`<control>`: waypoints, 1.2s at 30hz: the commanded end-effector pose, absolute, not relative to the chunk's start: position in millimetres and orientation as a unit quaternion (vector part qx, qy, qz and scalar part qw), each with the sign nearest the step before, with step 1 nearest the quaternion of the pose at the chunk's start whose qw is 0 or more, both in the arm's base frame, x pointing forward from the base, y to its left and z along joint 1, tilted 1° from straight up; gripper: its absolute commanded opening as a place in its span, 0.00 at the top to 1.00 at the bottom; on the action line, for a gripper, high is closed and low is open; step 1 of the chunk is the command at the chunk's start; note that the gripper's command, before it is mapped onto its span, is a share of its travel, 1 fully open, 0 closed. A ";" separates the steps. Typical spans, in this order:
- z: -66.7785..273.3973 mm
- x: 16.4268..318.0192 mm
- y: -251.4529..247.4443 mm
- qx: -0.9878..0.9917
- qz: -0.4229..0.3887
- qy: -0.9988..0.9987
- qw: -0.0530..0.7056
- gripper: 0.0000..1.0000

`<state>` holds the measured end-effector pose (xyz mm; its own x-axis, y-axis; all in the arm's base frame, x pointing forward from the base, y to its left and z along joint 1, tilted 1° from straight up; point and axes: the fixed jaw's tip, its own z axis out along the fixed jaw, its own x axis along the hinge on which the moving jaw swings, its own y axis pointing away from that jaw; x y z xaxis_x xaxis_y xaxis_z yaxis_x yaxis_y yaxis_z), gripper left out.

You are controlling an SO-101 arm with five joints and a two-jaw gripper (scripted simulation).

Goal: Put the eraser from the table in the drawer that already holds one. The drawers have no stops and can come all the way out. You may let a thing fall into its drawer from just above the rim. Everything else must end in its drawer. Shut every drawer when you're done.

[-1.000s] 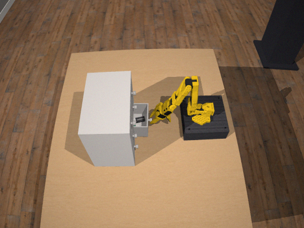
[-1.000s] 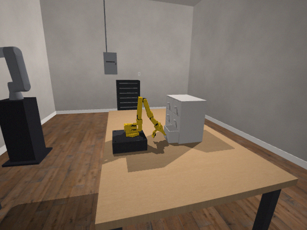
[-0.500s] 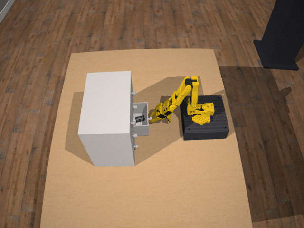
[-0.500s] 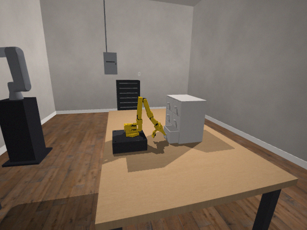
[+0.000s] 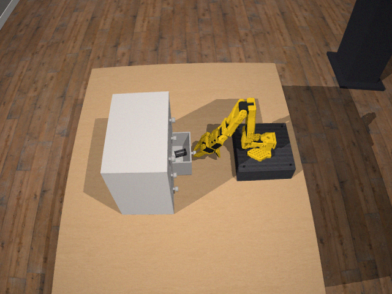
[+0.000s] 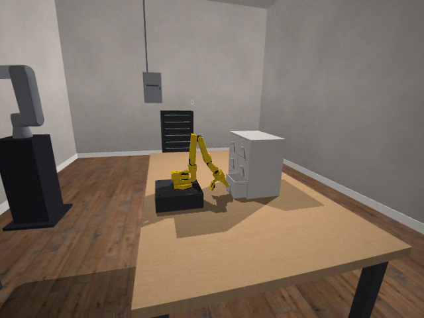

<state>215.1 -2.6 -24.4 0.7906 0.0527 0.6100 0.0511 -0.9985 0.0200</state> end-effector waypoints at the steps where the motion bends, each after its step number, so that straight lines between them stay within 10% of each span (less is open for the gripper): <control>1: -25.5 215.6 -1.5 0.946 0.322 0.028 0.000 1.00; 36: -24.2 238.3 -2.1 0.946 0.323 0.013 -0.004 1.00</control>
<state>232.7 -2.6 -24.5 0.7937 0.0370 0.6072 0.0371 -0.9992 0.0125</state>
